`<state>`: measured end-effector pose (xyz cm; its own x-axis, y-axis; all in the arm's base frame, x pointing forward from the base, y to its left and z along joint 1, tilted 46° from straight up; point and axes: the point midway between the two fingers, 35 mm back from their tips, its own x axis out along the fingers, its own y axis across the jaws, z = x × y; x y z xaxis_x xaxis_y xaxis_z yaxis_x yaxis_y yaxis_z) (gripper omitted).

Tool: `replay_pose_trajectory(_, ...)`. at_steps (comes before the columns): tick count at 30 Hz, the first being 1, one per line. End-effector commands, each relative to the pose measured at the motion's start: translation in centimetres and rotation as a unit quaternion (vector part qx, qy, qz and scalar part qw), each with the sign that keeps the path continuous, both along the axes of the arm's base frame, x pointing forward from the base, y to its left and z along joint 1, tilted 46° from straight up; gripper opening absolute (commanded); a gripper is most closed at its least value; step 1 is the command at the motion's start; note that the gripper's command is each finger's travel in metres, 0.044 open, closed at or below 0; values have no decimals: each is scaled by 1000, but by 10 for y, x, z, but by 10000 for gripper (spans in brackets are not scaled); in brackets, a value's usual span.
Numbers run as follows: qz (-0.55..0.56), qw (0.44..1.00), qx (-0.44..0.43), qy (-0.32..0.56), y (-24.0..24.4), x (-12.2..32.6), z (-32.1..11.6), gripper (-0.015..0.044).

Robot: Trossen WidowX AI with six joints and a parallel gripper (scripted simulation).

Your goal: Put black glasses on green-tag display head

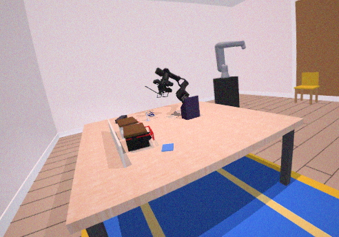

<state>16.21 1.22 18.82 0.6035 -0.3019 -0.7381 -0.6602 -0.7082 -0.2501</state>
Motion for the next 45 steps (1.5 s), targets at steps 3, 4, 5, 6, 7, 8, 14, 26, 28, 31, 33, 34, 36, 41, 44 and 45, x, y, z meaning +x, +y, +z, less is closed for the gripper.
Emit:
replay_pose_trajectory(3, -29, 1000, 1, 8, 7, 12, -1, 0)
replay_pose_trajectory(4, -34, 999, 1, 10, 8, 13, -2, 0)
replay_pose_trajectory(5, -39, 999, 0, 12, 10, 15, -3, 0)
replay_pose_trajectory(6, -44, 999, 0, 14, 11, 17, -4, 0)
replay_pose_trajectory(7, -49, 999, 0, 16, 12, 19, -5, 0)
replay_pose_trajectory(8, -54, 998, -1, 19, 13, 21, -6, 0)
replay_pose_trajectory(14, -83, 996, -5, 30, 20, 32, -13, 0)
replay_pose_trajectory(26, -142, 988, -16, 50, 33, 53, -33, 0)
replay_pose_trajectory(28, -152, 987, -18, 53, 35, 56, -37, 0)
replay_pose_trajectory(31, -167, 984, -22, 57, 38, 61, -44, 0)
replay_pose_trajectory(33, -177, 982, -25, 59, 40, 64, -48, 0)
replay_pose_trajectory(34, -182, 981, -26, 61, 40, 66, -51, 0)
replay_pose_trajectory(36, -191, 979, -29, 63, 42, 69, -55, 0)
replay_pose_trajectory(41, -215, 973, -37, 68, 46, 76, -68, 0)
replay_pose_trajectory(44, -230, 970, -41, 70, 48, 81, -76, 0)
replay_pose_trajectory(45, -235, 969, -43, 71, 49, 82, -79, 0)
